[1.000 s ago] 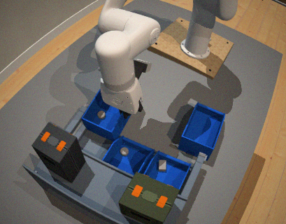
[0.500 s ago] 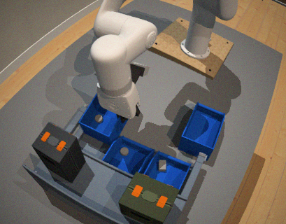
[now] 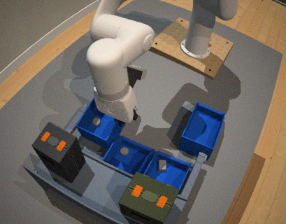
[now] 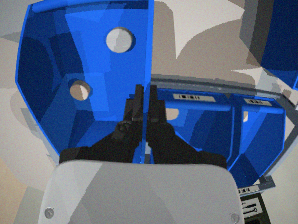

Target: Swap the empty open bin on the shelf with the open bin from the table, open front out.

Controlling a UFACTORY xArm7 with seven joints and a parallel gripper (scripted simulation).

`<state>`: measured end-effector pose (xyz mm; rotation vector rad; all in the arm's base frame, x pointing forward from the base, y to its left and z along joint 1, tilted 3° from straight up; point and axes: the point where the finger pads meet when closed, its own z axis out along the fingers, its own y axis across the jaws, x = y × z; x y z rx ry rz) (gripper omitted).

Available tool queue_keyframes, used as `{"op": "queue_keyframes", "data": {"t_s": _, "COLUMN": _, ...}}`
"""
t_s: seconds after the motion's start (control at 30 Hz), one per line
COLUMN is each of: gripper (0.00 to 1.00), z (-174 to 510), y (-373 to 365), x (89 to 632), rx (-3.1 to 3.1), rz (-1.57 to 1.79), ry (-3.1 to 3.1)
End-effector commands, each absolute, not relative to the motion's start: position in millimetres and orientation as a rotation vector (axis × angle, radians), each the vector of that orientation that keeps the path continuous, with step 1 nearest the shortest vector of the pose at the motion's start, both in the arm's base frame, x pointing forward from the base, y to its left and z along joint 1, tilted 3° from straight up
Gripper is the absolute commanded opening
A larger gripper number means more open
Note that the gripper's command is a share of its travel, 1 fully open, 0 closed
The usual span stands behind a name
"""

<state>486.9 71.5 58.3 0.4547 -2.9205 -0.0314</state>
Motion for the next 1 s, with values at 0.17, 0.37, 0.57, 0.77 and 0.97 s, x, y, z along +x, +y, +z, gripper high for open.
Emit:
{"op": "queue_keyframes", "data": {"t_s": 0.17, "gripper": 0.0, "z": 59.9, "y": 73.5, "x": 494.3, "rx": 0.455, "rz": -0.031, "ry": -2.925}}
{"op": "queue_keyframes", "data": {"t_s": 0.37, "gripper": 0.0, "z": 59.8, "y": 74.5, "x": 497.5, "rx": 0.455, "rz": -0.031, "ry": -2.925}}
{"op": "queue_keyframes", "data": {"t_s": 0.57, "gripper": 0.0, "z": 59.7, "y": 75.5, "x": 500.6, "rx": 0.455, "rz": -0.031, "ry": -2.925}}
{"op": "queue_keyframes", "data": {"t_s": 0.77, "gripper": 0.0, "z": 59.6, "y": 75.9, "x": 502.1, "rx": 0.455, "rz": -0.031, "ry": -2.925}}
{"op": "queue_keyframes", "data": {"t_s": 0.97, "gripper": 0.0, "z": 59.5, "y": 76.5, "x": 503.7, "rx": 0.455, "rz": -0.031, "ry": -2.925}}
